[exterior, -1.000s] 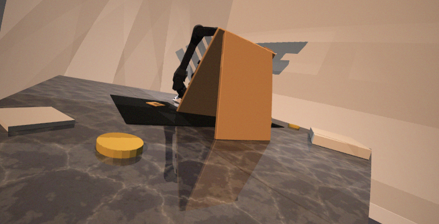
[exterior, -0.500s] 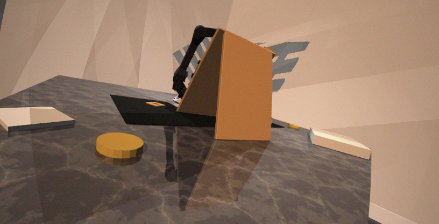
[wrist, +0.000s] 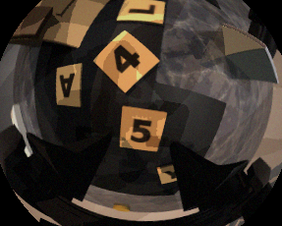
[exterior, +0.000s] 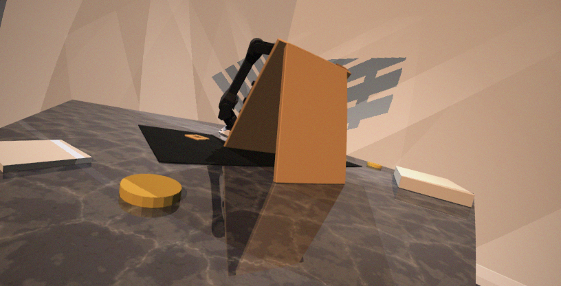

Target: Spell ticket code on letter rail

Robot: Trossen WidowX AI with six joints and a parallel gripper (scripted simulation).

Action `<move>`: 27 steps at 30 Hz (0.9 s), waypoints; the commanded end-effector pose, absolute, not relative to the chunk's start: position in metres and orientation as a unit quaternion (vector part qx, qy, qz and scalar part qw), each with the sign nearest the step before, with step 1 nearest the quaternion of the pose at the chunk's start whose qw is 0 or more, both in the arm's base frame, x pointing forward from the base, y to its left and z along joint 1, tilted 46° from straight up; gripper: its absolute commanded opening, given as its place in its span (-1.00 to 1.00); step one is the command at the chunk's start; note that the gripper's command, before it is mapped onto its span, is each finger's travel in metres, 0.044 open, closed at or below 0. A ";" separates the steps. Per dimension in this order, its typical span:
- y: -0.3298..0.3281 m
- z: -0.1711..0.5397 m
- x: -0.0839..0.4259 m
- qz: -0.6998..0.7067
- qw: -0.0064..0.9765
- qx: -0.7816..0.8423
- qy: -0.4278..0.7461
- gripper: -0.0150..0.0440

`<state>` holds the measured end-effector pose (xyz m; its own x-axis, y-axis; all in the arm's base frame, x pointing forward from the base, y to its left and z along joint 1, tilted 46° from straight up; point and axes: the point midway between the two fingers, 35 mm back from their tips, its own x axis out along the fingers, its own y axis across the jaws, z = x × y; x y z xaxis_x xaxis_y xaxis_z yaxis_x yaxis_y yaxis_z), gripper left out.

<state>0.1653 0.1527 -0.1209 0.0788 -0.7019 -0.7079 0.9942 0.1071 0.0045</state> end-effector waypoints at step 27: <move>0.138 -0.135 0.168 -0.615 0.690 0.255 0.283 0.66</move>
